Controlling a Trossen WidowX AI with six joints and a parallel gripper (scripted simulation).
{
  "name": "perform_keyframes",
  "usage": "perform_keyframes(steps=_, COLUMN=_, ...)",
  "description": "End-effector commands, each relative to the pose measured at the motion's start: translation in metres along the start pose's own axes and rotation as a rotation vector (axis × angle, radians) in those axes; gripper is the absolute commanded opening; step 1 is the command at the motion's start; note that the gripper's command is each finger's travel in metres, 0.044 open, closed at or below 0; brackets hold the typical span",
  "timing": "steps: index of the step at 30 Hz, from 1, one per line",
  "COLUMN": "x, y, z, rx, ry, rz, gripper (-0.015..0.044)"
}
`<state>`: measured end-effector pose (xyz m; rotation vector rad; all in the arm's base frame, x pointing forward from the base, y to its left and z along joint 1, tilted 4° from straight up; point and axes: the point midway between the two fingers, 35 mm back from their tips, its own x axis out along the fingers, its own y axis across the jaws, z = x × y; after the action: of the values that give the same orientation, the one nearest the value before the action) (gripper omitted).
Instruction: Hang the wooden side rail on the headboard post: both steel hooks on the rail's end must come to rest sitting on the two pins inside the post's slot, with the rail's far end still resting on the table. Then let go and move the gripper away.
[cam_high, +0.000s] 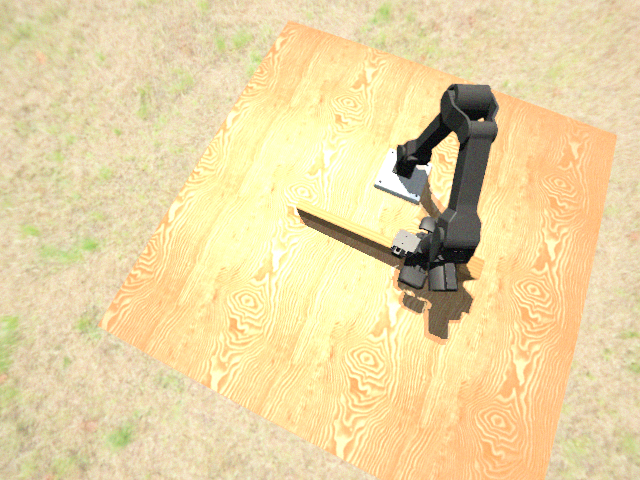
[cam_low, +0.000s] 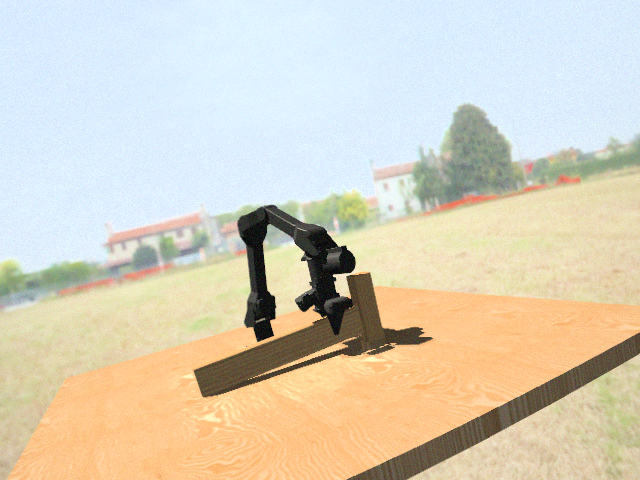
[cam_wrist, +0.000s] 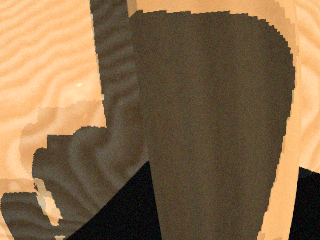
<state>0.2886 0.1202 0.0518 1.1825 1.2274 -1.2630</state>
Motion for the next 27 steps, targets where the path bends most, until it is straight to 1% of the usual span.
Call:
perform_keyframes(steps=1, x=0.0006, y=0.0009, z=-0.0016, rx=0.002, ry=0.007, rz=0.003, gripper=0.0000)
perform_keyframes(steps=27, x=0.0050, y=0.0009, z=-0.0016, rx=0.002, ry=0.007, rz=0.003, gripper=0.0000)
